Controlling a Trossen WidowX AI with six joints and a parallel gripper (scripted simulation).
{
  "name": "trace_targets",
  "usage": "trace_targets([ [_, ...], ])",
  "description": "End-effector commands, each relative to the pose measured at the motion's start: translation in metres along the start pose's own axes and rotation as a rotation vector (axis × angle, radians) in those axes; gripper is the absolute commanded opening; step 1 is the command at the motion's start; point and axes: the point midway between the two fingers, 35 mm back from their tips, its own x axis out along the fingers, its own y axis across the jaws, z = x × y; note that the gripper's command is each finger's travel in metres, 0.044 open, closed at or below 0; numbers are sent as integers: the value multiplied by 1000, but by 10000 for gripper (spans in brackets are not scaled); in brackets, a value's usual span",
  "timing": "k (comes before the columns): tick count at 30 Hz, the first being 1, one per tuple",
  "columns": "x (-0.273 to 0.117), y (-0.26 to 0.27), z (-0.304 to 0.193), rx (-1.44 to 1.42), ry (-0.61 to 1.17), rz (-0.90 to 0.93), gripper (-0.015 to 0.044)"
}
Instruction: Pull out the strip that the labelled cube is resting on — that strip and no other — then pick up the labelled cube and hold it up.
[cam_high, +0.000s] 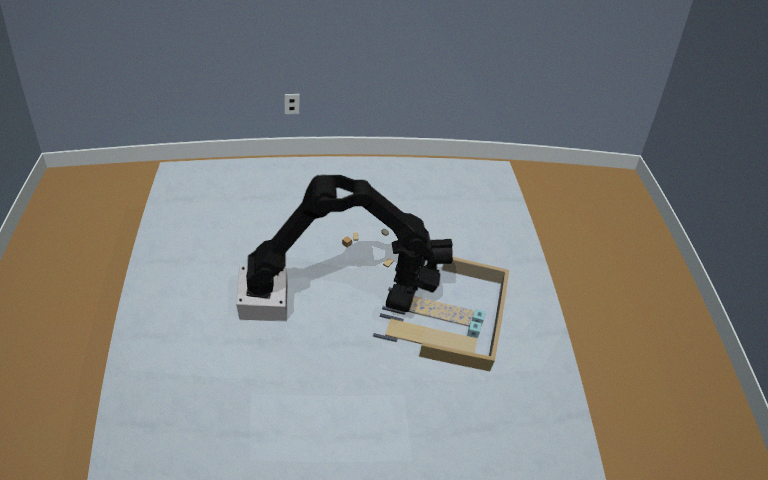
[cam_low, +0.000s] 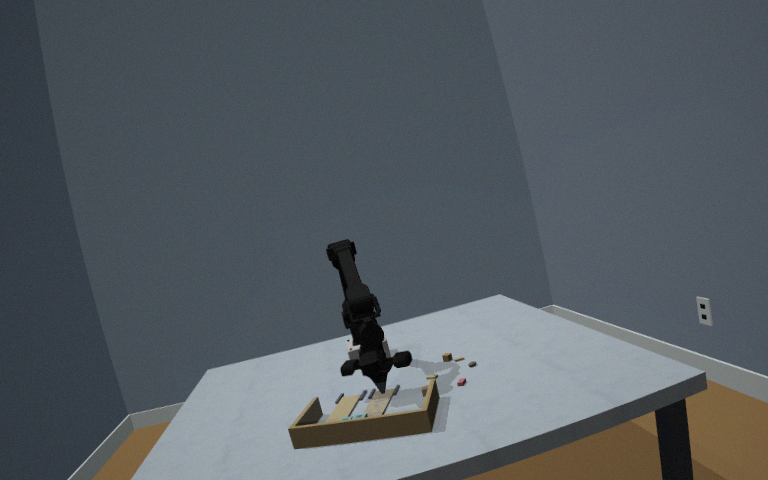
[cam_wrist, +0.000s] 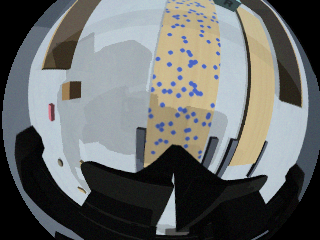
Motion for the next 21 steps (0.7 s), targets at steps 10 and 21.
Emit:
trace_targets([
  [10,4,1,-1,-4,7,3,0],
  [21,5,1,0,-4,7,3,0],
])
